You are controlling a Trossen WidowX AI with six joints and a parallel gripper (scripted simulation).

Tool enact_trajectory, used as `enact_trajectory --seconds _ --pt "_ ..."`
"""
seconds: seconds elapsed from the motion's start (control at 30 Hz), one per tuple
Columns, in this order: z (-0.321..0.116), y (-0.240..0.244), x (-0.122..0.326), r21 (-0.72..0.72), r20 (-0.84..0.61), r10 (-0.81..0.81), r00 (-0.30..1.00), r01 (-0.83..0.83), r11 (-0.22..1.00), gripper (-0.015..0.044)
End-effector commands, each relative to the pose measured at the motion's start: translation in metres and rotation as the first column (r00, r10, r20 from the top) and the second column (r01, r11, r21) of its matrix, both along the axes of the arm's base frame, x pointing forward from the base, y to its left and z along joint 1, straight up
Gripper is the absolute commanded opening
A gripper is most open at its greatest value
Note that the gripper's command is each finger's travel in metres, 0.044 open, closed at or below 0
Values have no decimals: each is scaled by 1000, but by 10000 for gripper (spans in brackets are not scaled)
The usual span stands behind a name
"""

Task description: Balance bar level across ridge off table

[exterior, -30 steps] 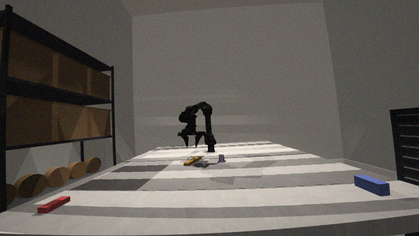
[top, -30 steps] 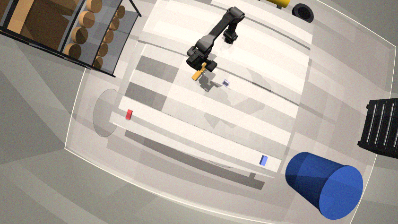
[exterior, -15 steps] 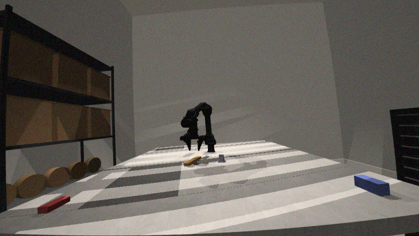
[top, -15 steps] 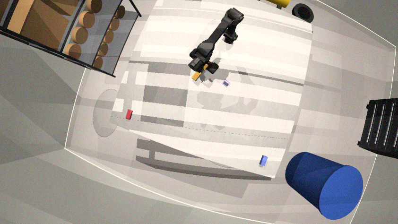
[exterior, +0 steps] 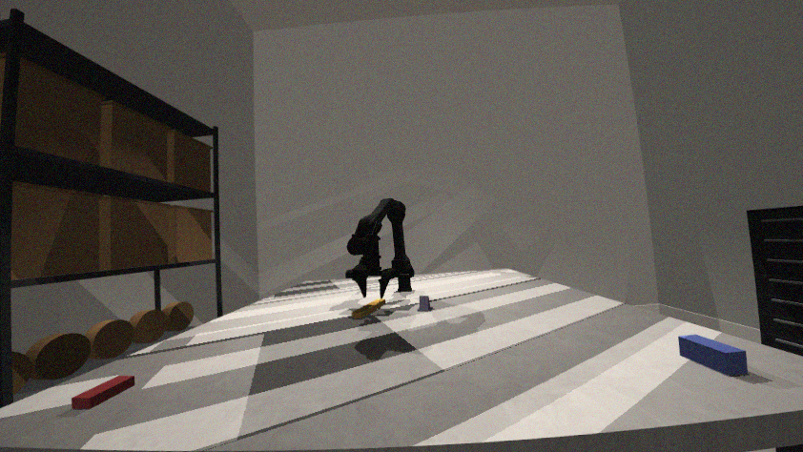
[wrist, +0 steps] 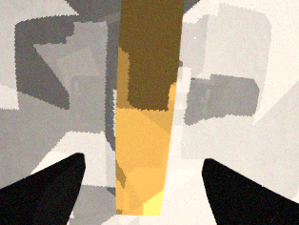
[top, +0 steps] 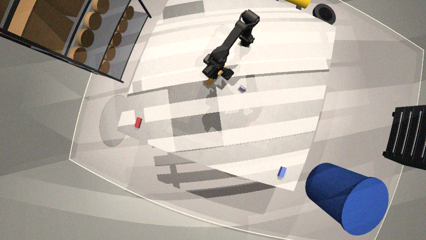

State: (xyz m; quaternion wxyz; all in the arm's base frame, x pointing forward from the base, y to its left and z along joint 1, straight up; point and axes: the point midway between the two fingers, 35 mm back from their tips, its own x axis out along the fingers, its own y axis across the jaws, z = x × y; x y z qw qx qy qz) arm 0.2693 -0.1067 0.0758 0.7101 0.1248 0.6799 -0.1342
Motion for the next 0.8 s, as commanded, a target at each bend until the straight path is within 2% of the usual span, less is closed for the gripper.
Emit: enact_trajectory --seconds 0.0,0.37,0.77 --pt "-9 1 -1 10 -12 -4 1000 4 1000 315" --pt "-27 1 -1 10 -12 -4 1000 4 1000 315" --pt "-28 1 -1 10 -12 -4 1000 4 1000 315"
